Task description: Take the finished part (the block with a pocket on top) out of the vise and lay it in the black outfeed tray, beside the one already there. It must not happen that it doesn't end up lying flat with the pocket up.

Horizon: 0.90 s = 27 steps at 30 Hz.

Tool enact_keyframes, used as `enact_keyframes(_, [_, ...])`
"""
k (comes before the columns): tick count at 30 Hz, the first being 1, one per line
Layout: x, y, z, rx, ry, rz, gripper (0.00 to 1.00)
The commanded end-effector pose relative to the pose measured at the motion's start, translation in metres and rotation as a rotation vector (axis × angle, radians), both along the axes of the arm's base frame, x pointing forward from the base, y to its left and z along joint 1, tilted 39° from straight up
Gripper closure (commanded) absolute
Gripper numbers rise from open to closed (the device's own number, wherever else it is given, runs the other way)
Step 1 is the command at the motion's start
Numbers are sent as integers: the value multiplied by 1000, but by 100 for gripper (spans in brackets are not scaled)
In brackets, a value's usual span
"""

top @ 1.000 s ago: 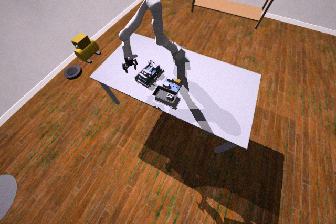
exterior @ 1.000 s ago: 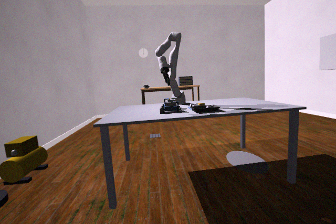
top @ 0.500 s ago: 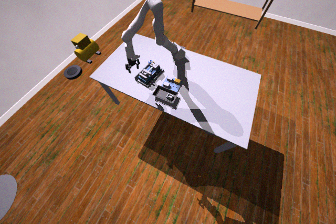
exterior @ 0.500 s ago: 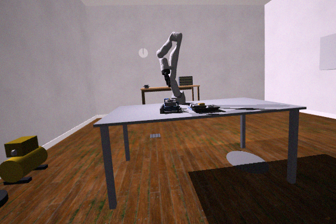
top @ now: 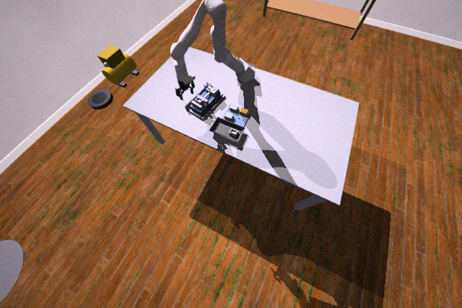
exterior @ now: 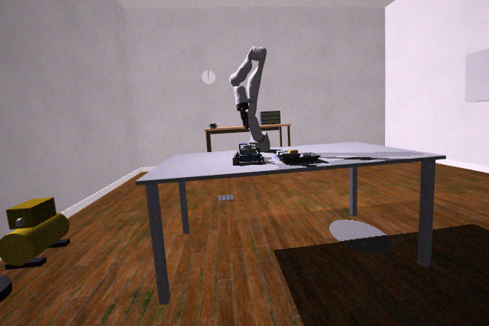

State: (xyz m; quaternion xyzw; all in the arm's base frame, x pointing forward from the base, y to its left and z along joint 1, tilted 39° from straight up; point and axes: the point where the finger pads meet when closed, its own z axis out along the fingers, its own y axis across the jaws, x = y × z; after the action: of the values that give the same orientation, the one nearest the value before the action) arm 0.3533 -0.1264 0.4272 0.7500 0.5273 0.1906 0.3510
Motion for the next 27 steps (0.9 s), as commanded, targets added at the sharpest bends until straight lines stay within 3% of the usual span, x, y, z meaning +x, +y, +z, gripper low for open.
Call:
enact_keyframes(1, [-2, 0, -2, -3, 4, -5, 0])
enact_keyframes(4, [-2, 0, -2, -3, 4, -5, 0])
enact_keyframes(5, [-8, 1, -14, -11, 30, -14, 0])
enact_keyframes(10, [-8, 1, -14, -11, 30, -14, 0])
enact_keyframes(11, [-13, 1, -24, -19, 55, -22, 0])
enact_keyframes(16, [-13, 1, -24, -19, 55, -22, 0])
enact_keyframes(17, [-19, 1, -34, -26, 78, -29, 0])
enact_keyframes(27, [-24, 1, -42, -32, 99, -35, 0])
